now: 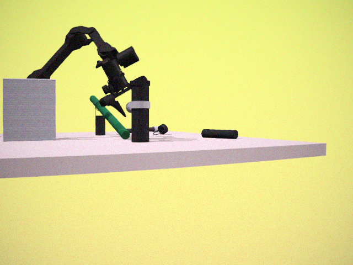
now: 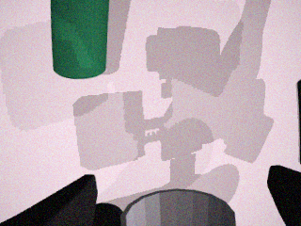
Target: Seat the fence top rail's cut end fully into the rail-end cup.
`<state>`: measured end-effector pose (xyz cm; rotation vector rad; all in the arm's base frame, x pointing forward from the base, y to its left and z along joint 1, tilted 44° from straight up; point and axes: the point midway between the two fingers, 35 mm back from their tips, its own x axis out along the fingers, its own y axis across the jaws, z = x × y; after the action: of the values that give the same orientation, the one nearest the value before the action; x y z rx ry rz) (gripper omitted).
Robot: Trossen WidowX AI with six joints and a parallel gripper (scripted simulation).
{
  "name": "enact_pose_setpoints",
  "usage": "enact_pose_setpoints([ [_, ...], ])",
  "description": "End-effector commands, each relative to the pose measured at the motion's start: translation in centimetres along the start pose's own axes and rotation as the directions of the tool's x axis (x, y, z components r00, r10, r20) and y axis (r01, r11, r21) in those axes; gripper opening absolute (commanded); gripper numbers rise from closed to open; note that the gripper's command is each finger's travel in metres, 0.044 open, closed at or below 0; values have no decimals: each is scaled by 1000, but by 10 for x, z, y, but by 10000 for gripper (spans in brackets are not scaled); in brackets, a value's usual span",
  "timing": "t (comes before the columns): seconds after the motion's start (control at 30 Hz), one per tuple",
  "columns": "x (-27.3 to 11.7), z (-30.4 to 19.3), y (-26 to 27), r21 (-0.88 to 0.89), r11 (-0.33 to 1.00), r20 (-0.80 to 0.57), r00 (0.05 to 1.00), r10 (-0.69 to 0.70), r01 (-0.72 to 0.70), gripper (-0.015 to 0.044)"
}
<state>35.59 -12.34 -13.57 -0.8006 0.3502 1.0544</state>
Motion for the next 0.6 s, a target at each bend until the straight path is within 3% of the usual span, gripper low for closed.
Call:
enact_pose_setpoints([
  [0.0,-10,12,-6,-3,1000,0,1000,0,0,440],
  [0.4,-25,28,-17,6,1000,-4,1000,-4,5,440],
  [0.57,-47,57,-30,393,919,-23,1000,5,4,440],
])
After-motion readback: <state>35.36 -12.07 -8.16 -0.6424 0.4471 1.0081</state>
